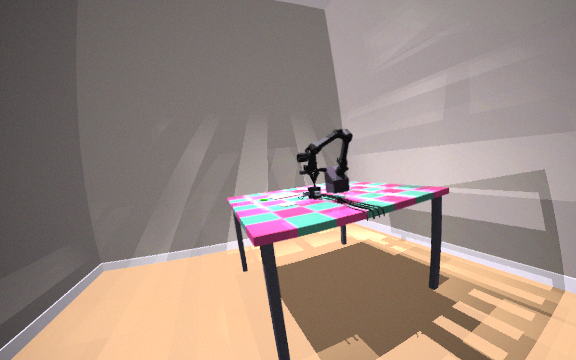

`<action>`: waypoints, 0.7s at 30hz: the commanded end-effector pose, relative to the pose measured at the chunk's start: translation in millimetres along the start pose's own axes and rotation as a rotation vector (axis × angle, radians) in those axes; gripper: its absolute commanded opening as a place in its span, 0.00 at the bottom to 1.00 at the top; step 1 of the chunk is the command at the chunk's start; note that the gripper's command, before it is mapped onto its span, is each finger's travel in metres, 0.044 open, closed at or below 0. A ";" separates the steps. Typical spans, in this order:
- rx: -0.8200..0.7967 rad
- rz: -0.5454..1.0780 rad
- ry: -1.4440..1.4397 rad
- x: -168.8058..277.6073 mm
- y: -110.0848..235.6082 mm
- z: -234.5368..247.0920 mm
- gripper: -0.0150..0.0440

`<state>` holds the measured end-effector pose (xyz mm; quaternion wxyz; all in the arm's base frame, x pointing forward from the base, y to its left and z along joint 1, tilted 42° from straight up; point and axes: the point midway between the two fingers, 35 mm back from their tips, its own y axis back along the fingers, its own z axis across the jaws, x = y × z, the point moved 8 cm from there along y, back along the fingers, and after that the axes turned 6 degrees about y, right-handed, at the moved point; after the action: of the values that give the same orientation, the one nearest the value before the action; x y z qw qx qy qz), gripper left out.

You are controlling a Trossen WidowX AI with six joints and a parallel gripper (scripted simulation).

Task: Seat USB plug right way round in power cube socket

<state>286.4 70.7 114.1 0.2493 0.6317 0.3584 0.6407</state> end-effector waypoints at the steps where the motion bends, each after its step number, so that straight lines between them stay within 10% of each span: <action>1: 0.000 0.000 -0.006 -0.3 -1.1 0.2 0.25; 21: 0.000 0.000 -0.006 -0.2 -3.5 0.2 0.25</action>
<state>286.0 71.4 112.6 0.2502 0.6324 0.3578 0.6399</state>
